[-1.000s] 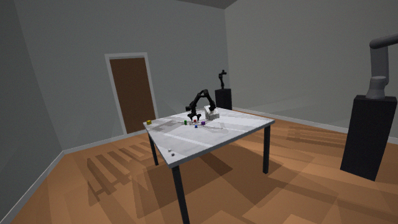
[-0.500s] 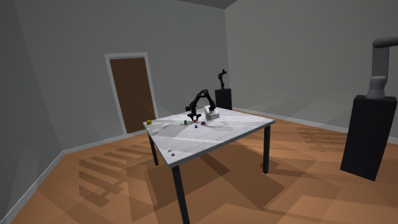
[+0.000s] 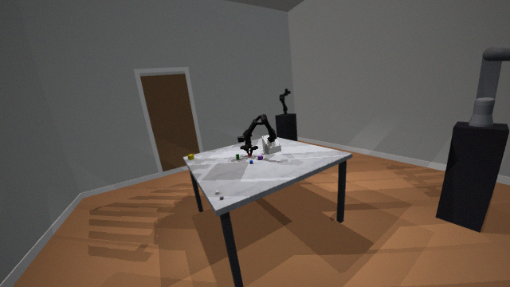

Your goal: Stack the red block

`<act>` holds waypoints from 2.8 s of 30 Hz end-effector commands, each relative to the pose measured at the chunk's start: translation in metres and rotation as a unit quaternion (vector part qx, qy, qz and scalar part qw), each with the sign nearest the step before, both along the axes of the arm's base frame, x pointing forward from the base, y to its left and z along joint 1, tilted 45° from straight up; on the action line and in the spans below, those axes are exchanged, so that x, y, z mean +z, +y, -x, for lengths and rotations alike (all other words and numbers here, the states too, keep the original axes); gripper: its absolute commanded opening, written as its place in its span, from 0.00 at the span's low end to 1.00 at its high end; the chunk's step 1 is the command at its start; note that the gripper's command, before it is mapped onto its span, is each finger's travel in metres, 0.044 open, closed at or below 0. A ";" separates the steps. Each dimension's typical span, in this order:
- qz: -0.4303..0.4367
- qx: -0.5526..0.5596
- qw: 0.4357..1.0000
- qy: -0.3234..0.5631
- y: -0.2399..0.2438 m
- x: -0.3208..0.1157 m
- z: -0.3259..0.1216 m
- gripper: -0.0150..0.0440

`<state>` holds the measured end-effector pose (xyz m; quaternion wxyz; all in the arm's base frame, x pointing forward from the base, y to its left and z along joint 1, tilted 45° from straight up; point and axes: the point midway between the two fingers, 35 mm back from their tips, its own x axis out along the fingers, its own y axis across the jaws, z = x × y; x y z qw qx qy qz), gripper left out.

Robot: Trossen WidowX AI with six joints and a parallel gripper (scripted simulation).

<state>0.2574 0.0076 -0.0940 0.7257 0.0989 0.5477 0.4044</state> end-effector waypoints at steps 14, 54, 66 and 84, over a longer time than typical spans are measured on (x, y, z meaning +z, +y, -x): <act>0.000 -0.002 1.000 0.000 -0.045 0.044 0.004 0.25; 0.004 -0.002 1.000 -0.001 -0.100 0.087 -0.066 0.25; 0.003 -0.002 1.000 0.000 -0.100 0.087 -0.106 0.25; 0.000 -0.002 1.000 -0.004 -0.074 0.062 -0.133 0.25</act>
